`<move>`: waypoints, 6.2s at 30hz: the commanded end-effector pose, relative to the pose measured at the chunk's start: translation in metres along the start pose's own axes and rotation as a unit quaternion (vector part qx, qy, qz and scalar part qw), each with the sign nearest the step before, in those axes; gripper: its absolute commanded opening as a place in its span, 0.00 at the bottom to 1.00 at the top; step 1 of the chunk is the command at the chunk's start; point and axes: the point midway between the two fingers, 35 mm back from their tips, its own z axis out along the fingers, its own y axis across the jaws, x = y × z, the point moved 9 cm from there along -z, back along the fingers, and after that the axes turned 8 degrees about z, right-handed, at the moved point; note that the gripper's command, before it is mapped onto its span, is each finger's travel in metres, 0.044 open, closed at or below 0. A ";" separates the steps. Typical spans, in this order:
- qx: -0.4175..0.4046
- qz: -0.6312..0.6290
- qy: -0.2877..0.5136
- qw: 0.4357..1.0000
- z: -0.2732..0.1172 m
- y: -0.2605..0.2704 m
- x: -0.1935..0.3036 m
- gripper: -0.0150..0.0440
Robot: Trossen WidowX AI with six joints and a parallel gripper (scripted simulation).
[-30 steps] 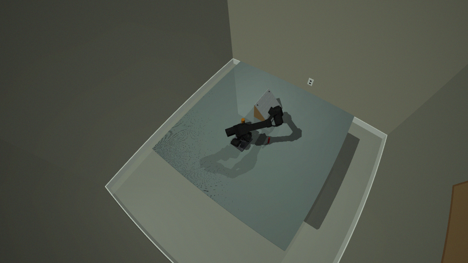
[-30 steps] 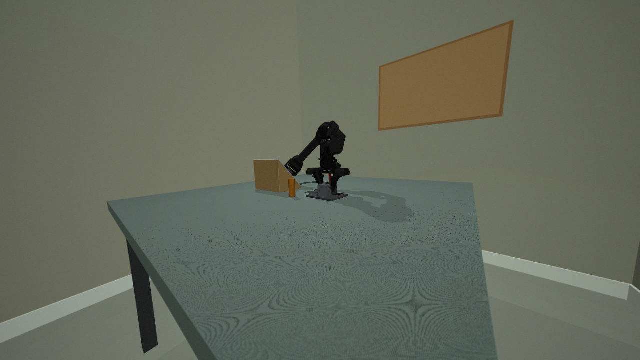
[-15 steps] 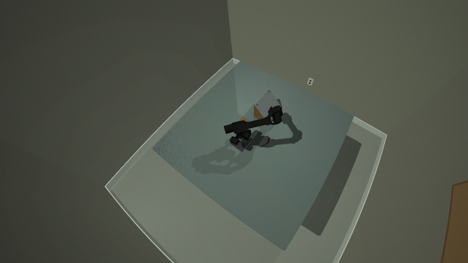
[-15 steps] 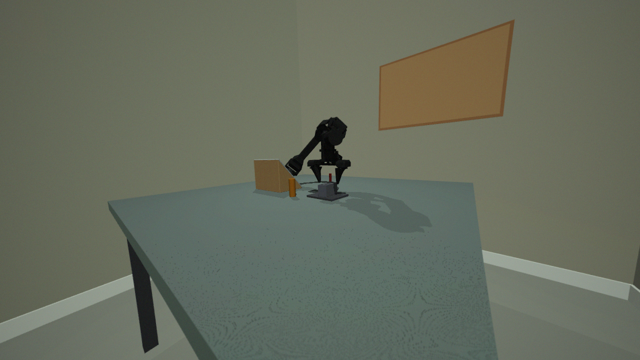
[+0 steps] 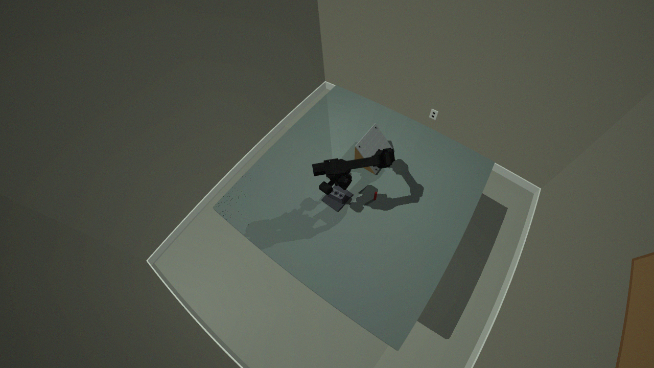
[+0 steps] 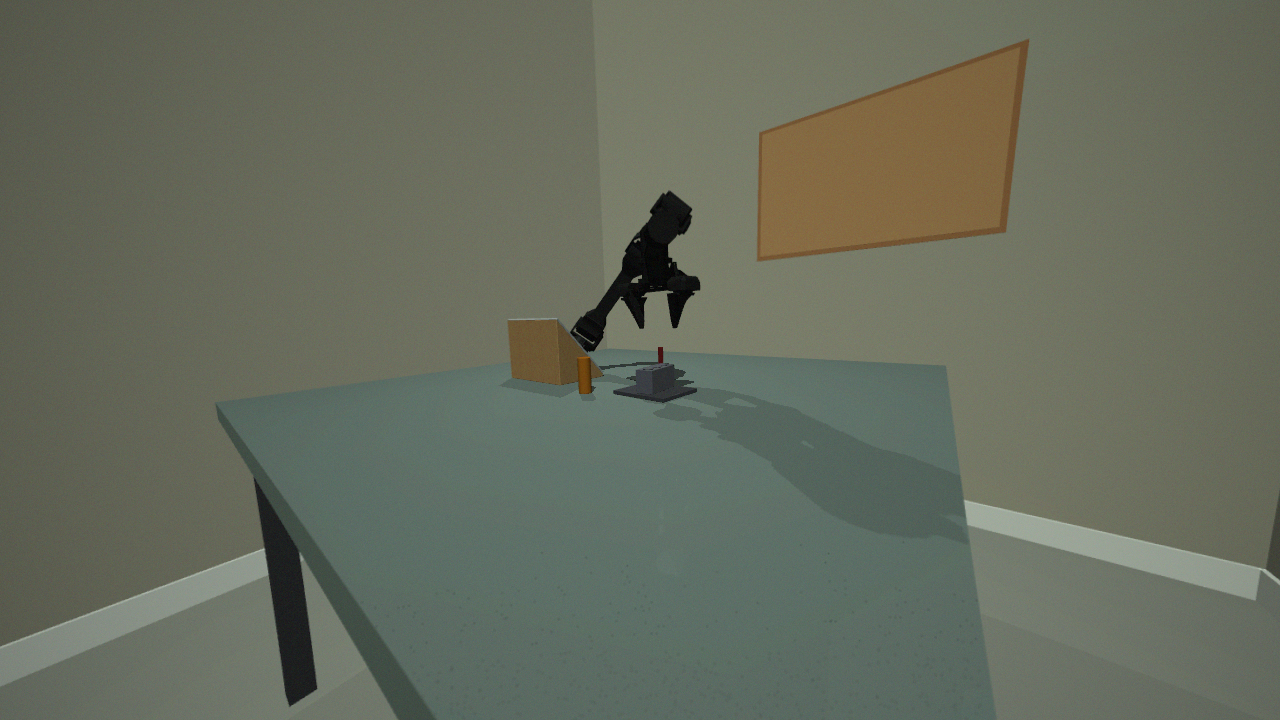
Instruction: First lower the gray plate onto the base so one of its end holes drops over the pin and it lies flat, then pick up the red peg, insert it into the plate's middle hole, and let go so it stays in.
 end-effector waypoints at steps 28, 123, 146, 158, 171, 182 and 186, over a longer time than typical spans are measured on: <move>0.030 0.911 -0.017 0.410 -0.011 0.146 -0.148 1.00; -0.004 0.967 0.013 0.255 0.099 0.155 -0.152 0.25; 0.010 0.969 -0.011 0.246 0.037 0.152 -0.153 0.25; 0.012 0.970 -0.012 0.244 0.026 0.139 -0.146 0.25; 0.012 0.969 -0.007 0.245 0.020 0.106 -0.125 0.25; 0.013 0.967 -0.006 0.255 0.017 0.081 -0.103 0.25; 0.012 0.967 -0.005 0.255 0.017 0.072 -0.095 0.25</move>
